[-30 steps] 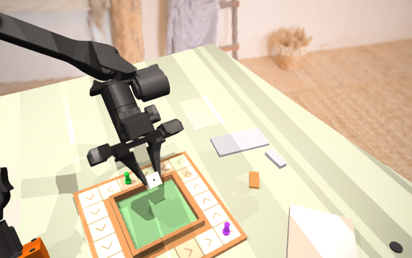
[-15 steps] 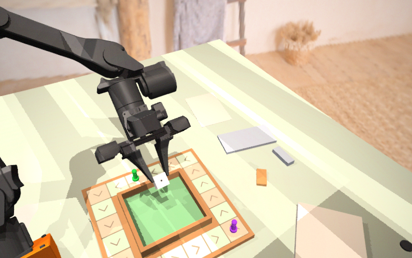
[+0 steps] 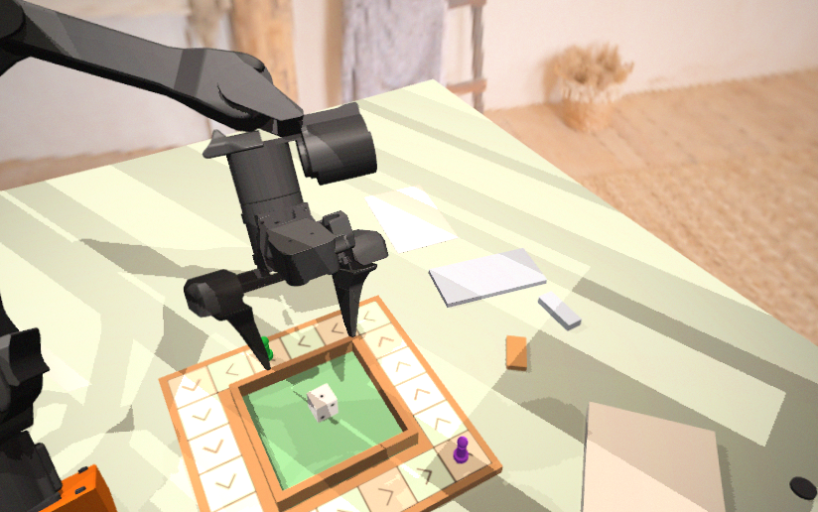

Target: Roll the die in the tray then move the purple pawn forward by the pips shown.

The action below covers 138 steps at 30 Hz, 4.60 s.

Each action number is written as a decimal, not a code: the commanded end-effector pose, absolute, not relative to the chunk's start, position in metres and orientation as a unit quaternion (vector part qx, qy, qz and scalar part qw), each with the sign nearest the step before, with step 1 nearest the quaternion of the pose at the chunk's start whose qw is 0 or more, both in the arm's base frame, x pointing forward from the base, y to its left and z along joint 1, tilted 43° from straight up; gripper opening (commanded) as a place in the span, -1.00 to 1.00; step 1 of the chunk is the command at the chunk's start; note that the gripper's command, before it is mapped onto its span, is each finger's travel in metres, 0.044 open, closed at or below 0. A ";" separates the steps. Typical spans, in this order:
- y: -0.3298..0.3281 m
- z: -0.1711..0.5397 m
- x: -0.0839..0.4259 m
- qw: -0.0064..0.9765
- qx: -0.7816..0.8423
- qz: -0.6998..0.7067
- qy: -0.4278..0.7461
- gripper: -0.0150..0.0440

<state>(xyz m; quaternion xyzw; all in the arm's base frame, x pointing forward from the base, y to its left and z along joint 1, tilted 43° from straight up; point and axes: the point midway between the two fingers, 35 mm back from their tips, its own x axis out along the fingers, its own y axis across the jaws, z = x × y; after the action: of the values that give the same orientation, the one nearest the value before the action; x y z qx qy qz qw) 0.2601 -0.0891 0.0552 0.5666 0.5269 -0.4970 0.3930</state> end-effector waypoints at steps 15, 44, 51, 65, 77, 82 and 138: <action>-0.107 0.015 0.284 0.391 0.617 -0.220 0.646 0.47; -0.170 -0.070 0.351 0.720 0.200 0.298 0.594 0.19; -0.171 -0.070 0.351 0.720 0.200 0.298 0.594 0.19; -0.157 -0.086 0.354 0.720 0.201 0.298 0.594 0.19; -0.144 -0.100 0.356 0.720 0.201 0.298 0.594 0.19; -0.139 -0.106 0.357 0.720 0.201 0.298 0.594 0.19; -0.209 -0.024 0.351 0.720 0.200 0.296 0.595 -0.49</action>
<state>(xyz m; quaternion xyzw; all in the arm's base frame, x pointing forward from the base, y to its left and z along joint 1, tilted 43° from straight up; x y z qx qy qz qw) 0.3476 -0.2187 -0.0224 0.2009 0.5932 0.2936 0.7222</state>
